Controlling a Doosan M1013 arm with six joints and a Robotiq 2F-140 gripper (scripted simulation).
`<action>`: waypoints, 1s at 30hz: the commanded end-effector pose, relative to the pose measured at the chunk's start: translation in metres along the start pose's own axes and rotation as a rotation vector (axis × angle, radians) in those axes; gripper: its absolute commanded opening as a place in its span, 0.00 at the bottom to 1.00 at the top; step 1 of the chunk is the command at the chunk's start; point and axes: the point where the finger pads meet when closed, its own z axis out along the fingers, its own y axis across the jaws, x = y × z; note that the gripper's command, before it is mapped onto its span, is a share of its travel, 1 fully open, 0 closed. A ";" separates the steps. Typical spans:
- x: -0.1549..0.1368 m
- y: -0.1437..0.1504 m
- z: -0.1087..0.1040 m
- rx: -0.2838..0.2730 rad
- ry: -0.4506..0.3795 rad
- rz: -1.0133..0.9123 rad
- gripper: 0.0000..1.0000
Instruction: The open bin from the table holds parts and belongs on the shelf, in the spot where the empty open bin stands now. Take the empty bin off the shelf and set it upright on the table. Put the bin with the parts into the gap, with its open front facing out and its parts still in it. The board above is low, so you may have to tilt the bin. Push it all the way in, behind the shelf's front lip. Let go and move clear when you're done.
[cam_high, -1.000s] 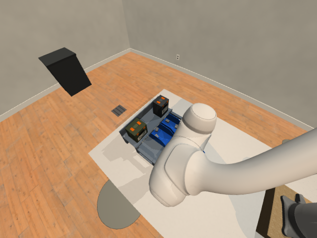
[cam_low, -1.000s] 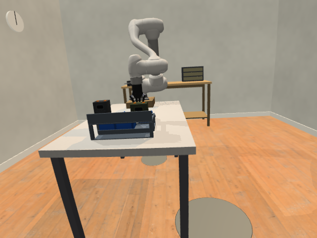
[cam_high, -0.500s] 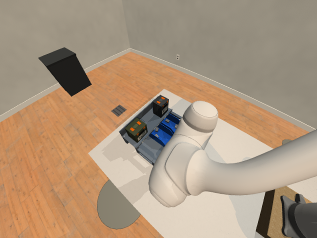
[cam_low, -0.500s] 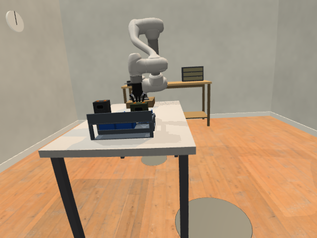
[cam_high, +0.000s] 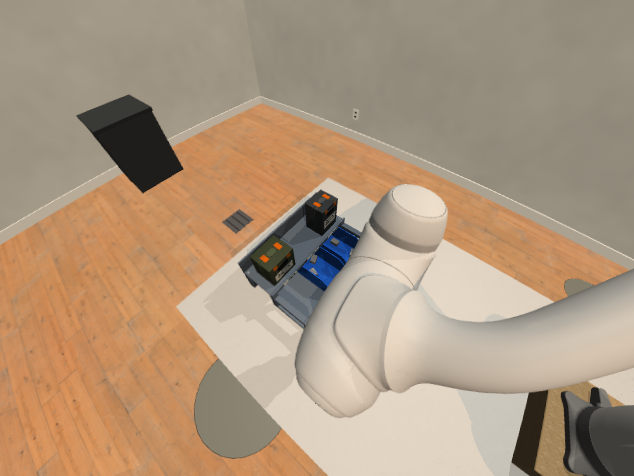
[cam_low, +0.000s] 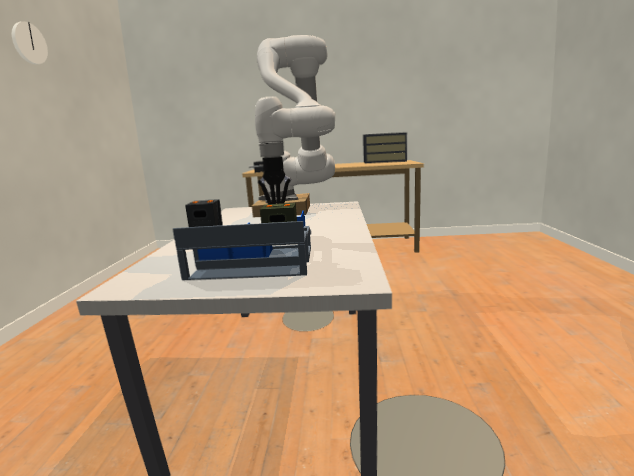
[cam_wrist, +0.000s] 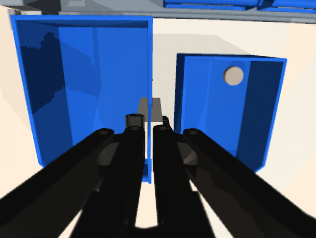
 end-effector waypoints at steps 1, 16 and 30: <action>0.000 0.000 -0.014 0.000 0.000 0.000 0.10; 0.000 0.000 -0.041 0.000 0.000 0.000 0.10; 0.000 0.000 -0.044 0.000 0.000 0.000 0.10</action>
